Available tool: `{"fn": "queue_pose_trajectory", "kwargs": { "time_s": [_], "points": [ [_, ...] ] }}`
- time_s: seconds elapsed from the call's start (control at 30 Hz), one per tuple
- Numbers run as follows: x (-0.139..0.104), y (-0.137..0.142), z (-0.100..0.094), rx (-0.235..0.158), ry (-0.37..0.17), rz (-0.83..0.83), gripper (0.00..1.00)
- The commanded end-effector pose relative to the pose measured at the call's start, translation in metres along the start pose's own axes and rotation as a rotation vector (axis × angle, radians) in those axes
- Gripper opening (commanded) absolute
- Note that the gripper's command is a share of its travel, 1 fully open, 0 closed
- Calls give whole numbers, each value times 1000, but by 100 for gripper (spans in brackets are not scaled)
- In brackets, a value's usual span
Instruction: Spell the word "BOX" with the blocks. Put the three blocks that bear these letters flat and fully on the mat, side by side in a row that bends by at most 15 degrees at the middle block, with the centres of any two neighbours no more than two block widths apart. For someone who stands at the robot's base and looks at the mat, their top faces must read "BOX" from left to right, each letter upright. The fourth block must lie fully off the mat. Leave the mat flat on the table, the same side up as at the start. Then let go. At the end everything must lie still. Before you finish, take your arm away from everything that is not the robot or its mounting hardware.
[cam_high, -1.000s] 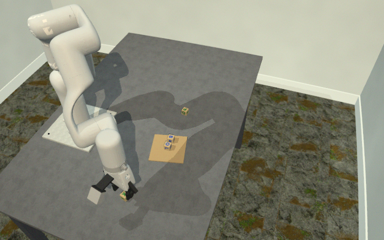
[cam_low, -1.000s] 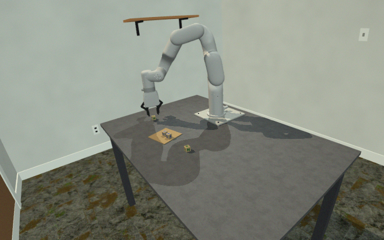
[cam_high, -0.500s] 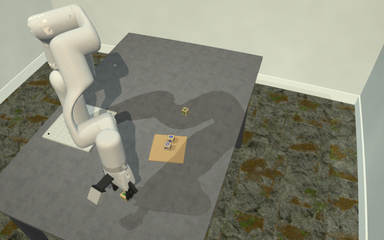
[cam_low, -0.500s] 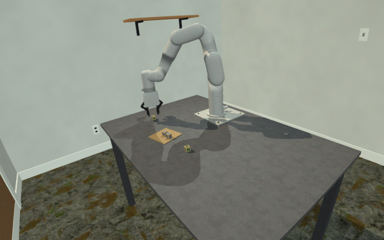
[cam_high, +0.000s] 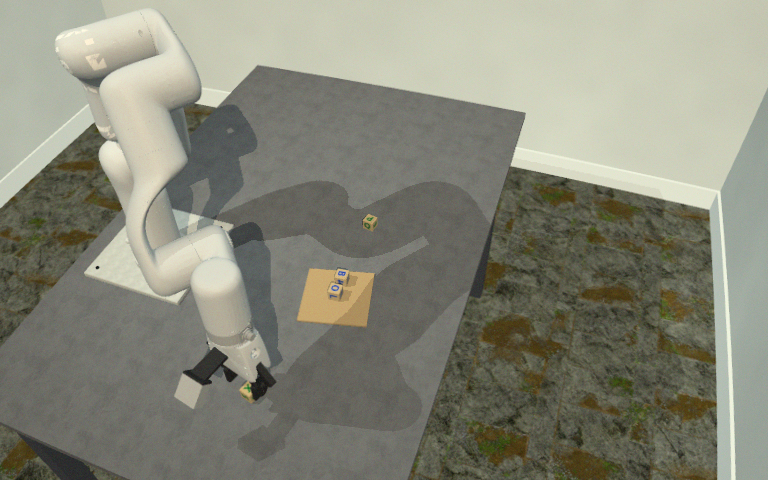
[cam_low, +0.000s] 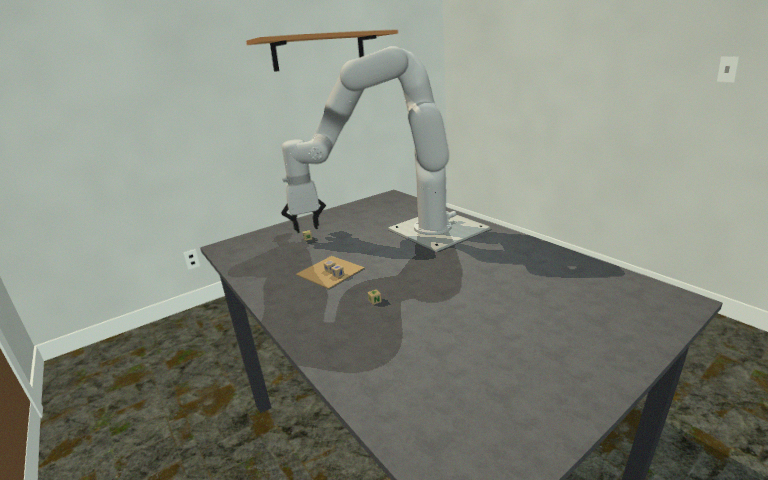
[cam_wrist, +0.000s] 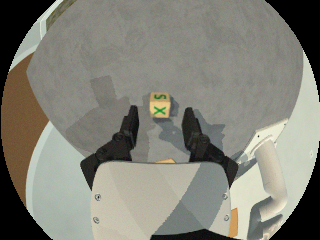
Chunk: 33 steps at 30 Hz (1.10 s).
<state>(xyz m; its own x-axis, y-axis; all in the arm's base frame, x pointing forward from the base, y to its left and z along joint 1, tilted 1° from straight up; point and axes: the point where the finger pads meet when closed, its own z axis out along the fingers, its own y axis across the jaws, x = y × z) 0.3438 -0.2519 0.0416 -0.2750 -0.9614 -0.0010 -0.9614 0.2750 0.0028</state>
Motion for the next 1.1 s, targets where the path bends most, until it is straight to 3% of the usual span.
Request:
{"fn": "queue_pose_trajectory", "kwargs": {
  "time_s": [0.0,1.07],
  "points": [
    [0,-1,-1,3,1,0,63],
    [0,-1,5,3,1,0,63]
  ]
}}
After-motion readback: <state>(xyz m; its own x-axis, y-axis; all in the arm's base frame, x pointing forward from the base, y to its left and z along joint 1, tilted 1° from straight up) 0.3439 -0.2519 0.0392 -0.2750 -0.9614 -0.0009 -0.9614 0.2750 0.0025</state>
